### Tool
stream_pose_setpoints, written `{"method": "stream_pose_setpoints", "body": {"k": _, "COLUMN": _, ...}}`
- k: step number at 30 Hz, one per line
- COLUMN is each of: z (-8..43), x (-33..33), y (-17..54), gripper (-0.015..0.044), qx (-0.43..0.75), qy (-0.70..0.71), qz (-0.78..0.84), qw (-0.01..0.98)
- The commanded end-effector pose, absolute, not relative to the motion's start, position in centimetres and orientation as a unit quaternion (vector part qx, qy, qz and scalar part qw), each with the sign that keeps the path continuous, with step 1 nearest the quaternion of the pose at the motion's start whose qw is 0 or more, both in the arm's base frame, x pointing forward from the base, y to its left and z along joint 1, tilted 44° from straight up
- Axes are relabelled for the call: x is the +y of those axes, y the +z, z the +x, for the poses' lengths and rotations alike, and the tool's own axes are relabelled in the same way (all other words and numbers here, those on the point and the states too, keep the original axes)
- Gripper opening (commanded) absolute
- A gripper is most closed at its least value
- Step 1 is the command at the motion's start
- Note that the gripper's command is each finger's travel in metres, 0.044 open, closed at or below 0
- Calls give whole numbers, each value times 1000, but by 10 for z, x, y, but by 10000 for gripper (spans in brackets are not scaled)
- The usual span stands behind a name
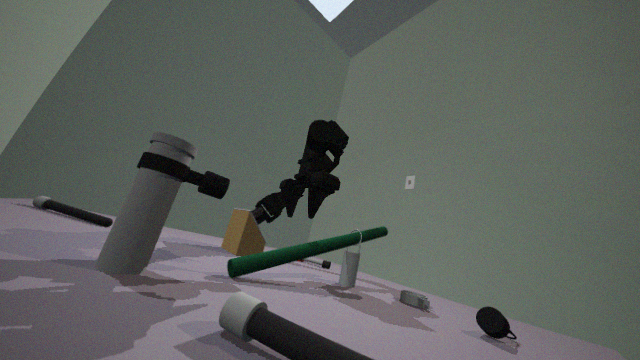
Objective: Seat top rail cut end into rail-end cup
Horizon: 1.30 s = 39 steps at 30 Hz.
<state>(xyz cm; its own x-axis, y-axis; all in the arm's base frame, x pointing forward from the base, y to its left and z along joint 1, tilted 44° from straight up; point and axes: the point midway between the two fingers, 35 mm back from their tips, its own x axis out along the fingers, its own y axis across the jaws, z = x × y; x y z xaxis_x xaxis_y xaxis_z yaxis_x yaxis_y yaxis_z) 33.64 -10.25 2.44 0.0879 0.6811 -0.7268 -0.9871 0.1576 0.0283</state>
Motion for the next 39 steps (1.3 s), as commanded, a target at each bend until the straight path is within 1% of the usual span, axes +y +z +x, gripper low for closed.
{"method": "stream_pose_setpoints", "body": {"k": 1, "z": 337, "x": -99, "y": 21, "gripper": 440, "qx": 290, "qy": 621, "qz": -270, "qw": 677}}
{"method": "stream_pose_setpoints", "body": {"k": 6, "z": 337, "x": -97, "y": 19, "gripper": 440, "qx": 290, "qy": 621, "qz": -270, "qw": 677}}
{"method": "stream_pose_setpoints", "body": {"k": 12, "z": 339, "x": -75, "y": -4, "gripper": 440, "qx": 289, "qy": 621, "qz": -269, "qw": 677}}
{"method": "stream_pose_setpoints", "body": {"k": 39, "z": 342, "x": -50, "y": -31, "gripper": 440, "qx": 289, "qy": 621, "qz": -269, "qw": 677}}
